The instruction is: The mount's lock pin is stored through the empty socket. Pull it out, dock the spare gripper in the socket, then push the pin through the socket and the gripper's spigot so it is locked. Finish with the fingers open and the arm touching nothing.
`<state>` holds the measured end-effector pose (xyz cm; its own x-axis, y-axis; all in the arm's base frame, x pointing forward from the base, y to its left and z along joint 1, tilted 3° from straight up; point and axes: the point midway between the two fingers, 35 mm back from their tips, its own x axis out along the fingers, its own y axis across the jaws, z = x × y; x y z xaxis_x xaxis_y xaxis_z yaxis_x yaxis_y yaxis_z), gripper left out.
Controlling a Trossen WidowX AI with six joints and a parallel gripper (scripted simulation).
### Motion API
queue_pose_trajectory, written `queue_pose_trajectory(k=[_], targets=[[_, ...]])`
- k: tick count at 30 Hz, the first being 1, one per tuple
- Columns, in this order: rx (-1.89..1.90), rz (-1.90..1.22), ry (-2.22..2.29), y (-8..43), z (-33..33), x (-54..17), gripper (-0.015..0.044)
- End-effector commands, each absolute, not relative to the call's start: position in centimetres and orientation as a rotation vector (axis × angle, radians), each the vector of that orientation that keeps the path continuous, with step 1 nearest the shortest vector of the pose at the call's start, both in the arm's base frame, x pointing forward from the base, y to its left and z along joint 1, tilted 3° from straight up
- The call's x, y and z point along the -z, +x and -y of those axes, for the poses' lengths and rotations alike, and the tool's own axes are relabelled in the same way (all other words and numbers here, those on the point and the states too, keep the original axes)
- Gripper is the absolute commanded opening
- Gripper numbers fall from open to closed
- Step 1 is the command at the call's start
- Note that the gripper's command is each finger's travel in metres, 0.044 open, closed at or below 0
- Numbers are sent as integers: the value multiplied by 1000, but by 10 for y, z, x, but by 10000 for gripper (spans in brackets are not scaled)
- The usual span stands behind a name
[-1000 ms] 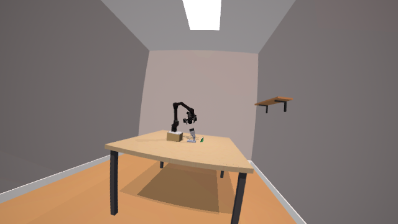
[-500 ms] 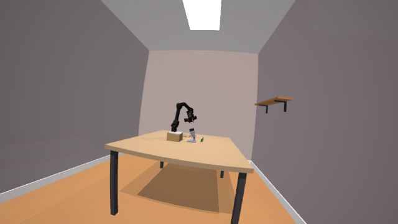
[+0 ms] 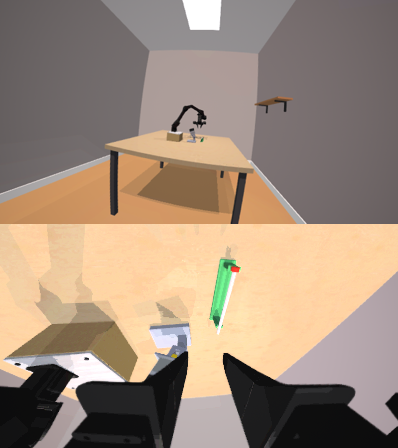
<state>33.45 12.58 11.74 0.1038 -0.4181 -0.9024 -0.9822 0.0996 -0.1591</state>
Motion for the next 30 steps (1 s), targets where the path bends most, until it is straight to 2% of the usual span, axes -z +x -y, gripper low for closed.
queue_pose_trajectory(k=[1, 12, 22, 30], targets=[[-891, -1439, -1353, 385, -100, -97, 180], [-912, -1426, -1333, 395, -94, -89, 180], [-912, -1426, -1333, 401, -93, -23, 180], [-912, -1426, -1333, 402, -93, -12, 180]])
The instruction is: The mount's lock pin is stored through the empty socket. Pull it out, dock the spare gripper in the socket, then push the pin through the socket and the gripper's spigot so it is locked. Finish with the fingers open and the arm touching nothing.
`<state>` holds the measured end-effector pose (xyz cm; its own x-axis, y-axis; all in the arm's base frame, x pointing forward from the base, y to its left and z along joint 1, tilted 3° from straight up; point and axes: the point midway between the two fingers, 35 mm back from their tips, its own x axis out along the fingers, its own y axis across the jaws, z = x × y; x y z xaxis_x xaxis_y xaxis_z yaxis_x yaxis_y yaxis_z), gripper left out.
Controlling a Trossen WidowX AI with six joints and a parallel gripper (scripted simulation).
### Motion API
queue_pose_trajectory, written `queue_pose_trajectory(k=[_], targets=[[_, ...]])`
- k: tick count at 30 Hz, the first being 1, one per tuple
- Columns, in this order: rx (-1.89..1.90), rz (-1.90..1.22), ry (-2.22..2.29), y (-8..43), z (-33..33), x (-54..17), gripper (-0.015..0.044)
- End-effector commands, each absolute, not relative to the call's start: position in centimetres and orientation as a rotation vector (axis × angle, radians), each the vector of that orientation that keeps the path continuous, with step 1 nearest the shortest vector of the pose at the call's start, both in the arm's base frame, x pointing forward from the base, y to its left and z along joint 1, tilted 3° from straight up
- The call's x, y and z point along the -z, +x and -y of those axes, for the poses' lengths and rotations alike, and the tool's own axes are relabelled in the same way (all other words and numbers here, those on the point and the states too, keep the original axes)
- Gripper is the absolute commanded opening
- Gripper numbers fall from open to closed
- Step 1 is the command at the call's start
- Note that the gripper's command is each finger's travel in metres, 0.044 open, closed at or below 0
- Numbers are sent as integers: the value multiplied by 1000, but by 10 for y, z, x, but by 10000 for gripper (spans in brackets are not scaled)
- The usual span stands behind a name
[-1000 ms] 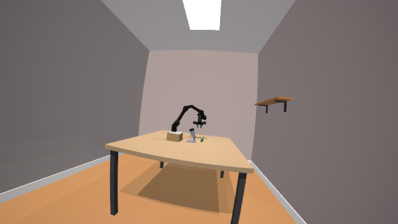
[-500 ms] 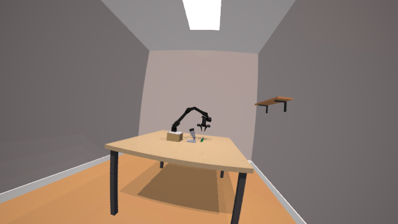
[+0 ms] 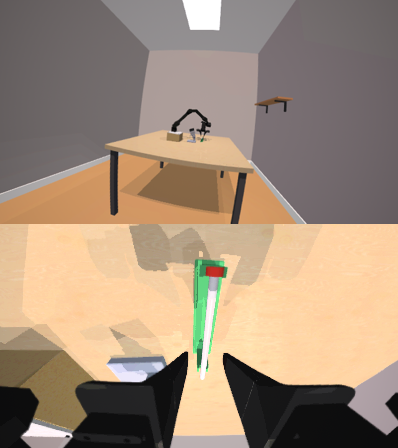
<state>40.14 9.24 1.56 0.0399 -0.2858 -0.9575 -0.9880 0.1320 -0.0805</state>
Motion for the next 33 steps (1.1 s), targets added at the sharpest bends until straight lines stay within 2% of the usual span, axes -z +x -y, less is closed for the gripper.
queue_pose_trajectory(k=[1, 33], targets=[[-912, -1426, -1333, 402, -93, -10, 180], [-912, -1426, -1333, 407, -93, 36, 180]])
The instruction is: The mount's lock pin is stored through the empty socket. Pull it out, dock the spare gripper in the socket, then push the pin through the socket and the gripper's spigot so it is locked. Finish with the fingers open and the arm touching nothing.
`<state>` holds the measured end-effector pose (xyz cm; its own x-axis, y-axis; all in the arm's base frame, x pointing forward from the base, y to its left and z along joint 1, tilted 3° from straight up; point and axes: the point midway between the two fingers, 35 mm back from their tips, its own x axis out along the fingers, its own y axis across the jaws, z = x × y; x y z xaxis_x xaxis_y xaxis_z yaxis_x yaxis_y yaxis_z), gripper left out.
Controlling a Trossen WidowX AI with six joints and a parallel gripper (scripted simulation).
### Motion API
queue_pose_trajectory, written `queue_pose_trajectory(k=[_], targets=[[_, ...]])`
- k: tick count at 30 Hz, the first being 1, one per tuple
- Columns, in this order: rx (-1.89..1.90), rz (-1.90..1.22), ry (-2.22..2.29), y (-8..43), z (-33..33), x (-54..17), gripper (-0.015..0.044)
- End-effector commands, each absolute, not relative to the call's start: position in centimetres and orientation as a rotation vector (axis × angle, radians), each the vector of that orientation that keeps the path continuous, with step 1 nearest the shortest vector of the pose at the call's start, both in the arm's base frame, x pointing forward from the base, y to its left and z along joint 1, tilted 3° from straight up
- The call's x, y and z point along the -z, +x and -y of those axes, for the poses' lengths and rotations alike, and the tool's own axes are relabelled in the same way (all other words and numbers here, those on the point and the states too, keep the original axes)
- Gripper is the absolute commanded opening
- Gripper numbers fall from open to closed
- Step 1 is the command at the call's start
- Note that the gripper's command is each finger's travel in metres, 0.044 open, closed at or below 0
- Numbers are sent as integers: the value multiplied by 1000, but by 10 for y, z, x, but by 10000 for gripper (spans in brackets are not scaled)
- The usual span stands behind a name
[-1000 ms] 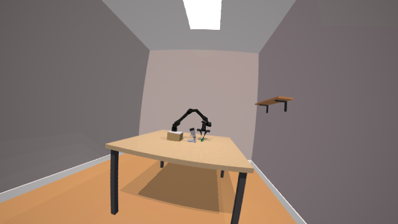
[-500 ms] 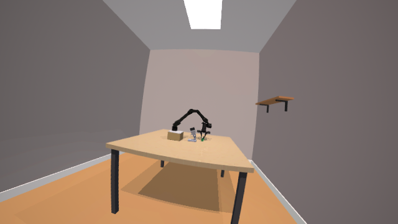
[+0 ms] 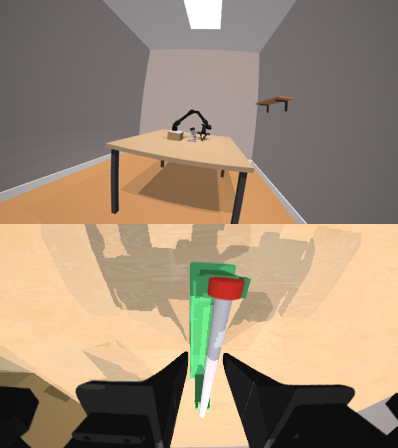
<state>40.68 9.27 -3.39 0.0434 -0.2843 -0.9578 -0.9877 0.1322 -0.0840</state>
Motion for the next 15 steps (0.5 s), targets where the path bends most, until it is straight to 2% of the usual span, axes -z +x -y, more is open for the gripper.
queue_pose_trajectory(k=[1, 8, 15], targets=[[-912, -1426, -1333, 407, -93, 36, 180], [-912, -1426, -1333, 407, -93, 36, 0], [-912, -1426, -1333, 407, -93, 36, 0]])
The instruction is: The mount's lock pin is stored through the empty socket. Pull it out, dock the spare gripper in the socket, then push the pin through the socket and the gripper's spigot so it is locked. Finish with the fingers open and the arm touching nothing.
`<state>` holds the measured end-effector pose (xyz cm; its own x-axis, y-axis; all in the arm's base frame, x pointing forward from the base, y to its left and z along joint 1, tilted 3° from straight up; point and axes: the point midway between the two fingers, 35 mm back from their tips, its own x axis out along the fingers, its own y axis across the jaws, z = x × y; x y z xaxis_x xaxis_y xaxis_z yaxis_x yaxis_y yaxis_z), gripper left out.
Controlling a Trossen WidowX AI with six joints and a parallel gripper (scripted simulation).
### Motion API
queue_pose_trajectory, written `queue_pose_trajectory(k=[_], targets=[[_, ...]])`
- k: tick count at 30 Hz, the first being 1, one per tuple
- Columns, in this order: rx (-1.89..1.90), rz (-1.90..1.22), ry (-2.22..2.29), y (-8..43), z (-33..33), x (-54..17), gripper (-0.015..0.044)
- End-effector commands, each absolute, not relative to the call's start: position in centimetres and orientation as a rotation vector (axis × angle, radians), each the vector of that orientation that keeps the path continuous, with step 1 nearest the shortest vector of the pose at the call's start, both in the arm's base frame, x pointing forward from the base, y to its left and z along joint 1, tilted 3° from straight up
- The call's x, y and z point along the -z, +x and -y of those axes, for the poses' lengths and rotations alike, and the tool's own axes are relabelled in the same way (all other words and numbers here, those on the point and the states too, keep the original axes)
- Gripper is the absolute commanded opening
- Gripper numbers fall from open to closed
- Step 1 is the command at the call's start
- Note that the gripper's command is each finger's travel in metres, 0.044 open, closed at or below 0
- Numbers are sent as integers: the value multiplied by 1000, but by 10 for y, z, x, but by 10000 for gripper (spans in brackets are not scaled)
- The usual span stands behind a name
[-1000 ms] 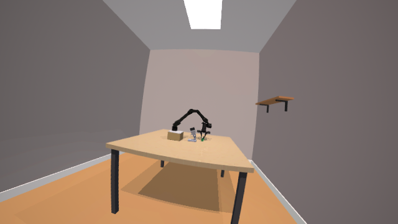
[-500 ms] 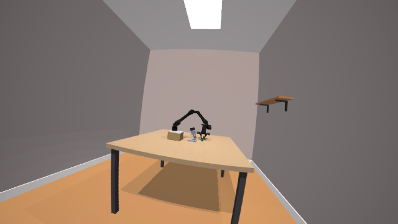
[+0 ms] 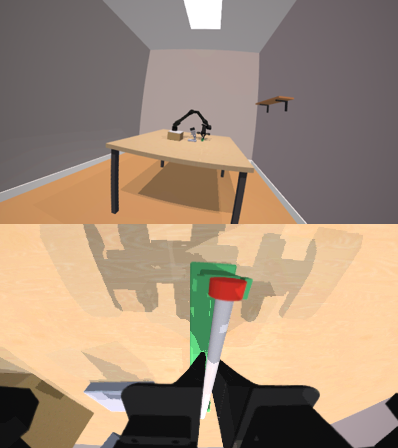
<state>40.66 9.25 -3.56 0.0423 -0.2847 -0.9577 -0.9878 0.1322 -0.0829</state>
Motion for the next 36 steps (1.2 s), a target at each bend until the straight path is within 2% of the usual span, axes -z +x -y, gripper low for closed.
queue_pose_trajectory(k=[1, 21, 36], targets=[[-912, -1426, -1333, 407, -93, 36, 0], [-912, -1426, -1333, 401, -95, -33, 0], [-933, -1418, -1356, 400, -95, -27, 0]])
